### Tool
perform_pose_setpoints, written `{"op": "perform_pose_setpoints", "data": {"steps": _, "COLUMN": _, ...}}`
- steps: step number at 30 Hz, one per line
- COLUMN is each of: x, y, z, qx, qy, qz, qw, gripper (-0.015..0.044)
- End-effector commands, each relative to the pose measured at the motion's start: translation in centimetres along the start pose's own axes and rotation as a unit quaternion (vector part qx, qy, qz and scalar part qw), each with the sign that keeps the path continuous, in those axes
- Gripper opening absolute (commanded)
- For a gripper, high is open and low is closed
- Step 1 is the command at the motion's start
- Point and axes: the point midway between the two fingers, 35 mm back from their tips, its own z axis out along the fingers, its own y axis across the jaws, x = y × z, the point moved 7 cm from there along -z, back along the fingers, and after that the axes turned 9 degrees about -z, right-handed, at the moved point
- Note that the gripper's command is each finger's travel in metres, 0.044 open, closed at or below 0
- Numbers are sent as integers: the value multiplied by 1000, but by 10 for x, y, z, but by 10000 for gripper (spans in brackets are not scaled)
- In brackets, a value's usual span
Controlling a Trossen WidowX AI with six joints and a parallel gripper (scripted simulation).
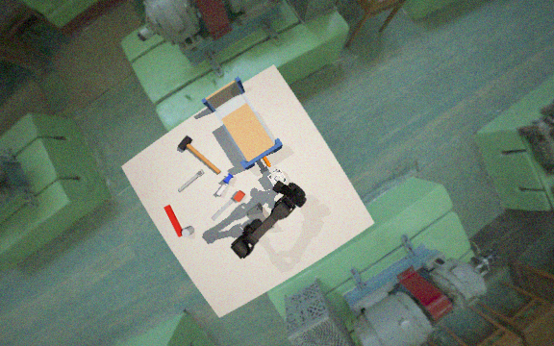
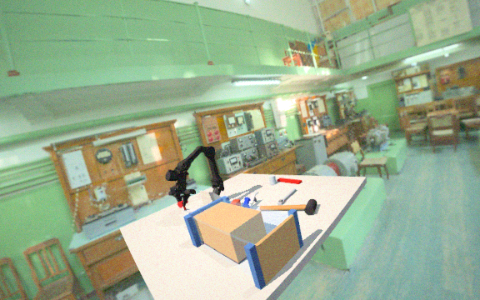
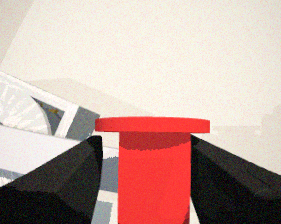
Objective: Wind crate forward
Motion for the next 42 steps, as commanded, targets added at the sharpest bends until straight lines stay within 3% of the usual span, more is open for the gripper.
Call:
{"op": "perform_pose_setpoints", "data": {"steps": 1, "x": -1, "y": -2, "z": 0, "qx": 7, "qy": -3, "qz": 0, "qw": 1000, "gripper": 263}}
{"op": "perform_pose_setpoints", "data": {"steps": 8, "x": -1, "y": -2, "z": 0, "qx": 7, "qy": -3, "qz": 0, "qw": 1000, "gripper": 440}}
{"op": "perform_pose_setpoints", "data": {"steps": 13, "x": -7, "y": -3, "z": -10, "qx": 7, "qy": -3, "qz": 0, "qw": 1000, "gripper": 440}}
{"op": "perform_pose_setpoints", "data": {"steps": 19, "x": -26, "y": -5, "z": -58, "qx": 5, "qy": -3, "qz": 0, "qw": 1000, "gripper": 440}}
{"op": "perform_pose_setpoints", "data": {"steps": 25, "x": -27, "y": -4, "z": -62, "qx": 5, "qy": -3, "qz": 0, "qw": 1000, "gripper": 440}}
{"op": "perform_pose_setpoints", "data": {"steps": 32, "x": -13, "y": 3, "z": -117, "qx": 5, "qy": -2, "qz": 0, "qw": 1000, "gripper": 440}}
{"op": "perform_pose_setpoints", "data": {"steps": 37, "x": -21, "y": 7, "z": -111, "qx": 1, "qy": 1, "qz": 2, "qw": 1000, "gripper": 440}}
{"op": "perform_pose_setpoints", "data": {"steps": 42, "x": -57, "y": 47, "z": -105, "qx": -10, "qy": 53, "qz": 3, "qw": 999, "gripper": 440}}
